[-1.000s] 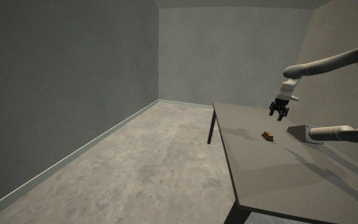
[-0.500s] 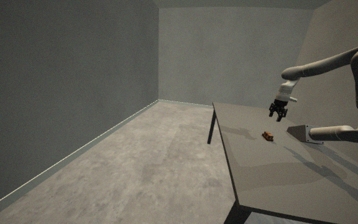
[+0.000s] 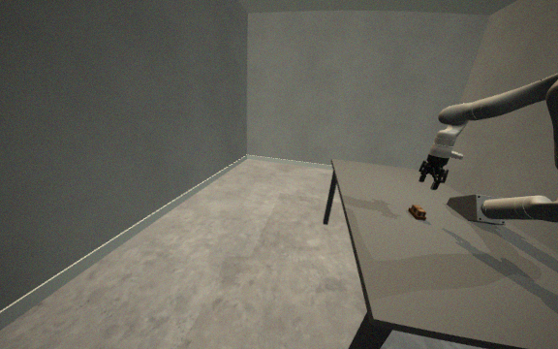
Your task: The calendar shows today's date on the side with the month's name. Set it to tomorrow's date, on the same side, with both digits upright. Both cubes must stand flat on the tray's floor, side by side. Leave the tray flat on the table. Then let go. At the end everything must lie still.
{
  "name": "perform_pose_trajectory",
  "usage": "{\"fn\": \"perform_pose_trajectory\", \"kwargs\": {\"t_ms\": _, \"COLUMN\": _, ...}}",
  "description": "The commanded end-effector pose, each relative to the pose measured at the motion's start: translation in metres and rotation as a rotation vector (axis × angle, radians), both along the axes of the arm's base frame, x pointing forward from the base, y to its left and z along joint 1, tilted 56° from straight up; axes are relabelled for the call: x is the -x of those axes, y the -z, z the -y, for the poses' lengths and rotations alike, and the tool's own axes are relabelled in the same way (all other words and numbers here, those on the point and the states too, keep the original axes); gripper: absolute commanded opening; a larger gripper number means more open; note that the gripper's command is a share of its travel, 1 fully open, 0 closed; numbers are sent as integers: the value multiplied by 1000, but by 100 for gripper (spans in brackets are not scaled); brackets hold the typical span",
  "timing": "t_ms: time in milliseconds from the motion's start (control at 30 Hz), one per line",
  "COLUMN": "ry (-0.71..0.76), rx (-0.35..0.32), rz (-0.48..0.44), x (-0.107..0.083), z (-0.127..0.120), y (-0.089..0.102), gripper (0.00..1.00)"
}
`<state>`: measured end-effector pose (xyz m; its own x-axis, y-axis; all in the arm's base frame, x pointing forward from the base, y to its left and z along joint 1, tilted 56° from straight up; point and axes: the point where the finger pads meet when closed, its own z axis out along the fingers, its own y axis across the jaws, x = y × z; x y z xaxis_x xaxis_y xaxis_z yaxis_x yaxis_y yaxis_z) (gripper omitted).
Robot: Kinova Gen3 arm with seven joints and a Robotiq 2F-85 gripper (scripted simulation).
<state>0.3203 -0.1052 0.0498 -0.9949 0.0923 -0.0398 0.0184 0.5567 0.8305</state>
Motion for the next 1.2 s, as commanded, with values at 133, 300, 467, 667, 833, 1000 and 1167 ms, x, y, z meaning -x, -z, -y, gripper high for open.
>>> {"fn": "perform_pose_trajectory", "kwargs": {"t_ms": 133, "ry": -20, "rx": 3, "rz": 29, "x": 1, "z": 0, "y": 1, "gripper": 100}}
{"fn": "perform_pose_trajectory", "kwargs": {"t_ms": 300, "ry": -72, "rx": 10, "rz": 99, "x": 2, "z": -3, "y": 3, "gripper": 100}}
{"fn": "perform_pose_trajectory", "kwargs": {"t_ms": 467, "ry": -152, "rx": 20, "rz": 208, "x": 3, "z": -7, "y": 7, "gripper": 100}}
{"fn": "perform_pose_trajectory", "kwargs": {"t_ms": 667, "ry": -233, "rx": 30, "rz": 321, "x": 4, "z": -11, "y": 10, "gripper": 100}}
{"fn": "perform_pose_trajectory", "kwargs": {"t_ms": 833, "ry": -349, "rx": 46, "rz": 487, "x": 4, "z": -16, "y": 14, "gripper": 100}}
{"fn": "perform_pose_trajectory", "kwargs": {"t_ms": 1000, "ry": -470, "rx": 65, "rz": 668, "x": 4, "z": -21, "y": 18, "gripper": 100}}
{"fn": "perform_pose_trajectory", "kwargs": {"t_ms": 1167, "ry": -564, "rx": 82, "rz": 812, "x": 2, "z": -25, "y": 20, "gripper": 100}}
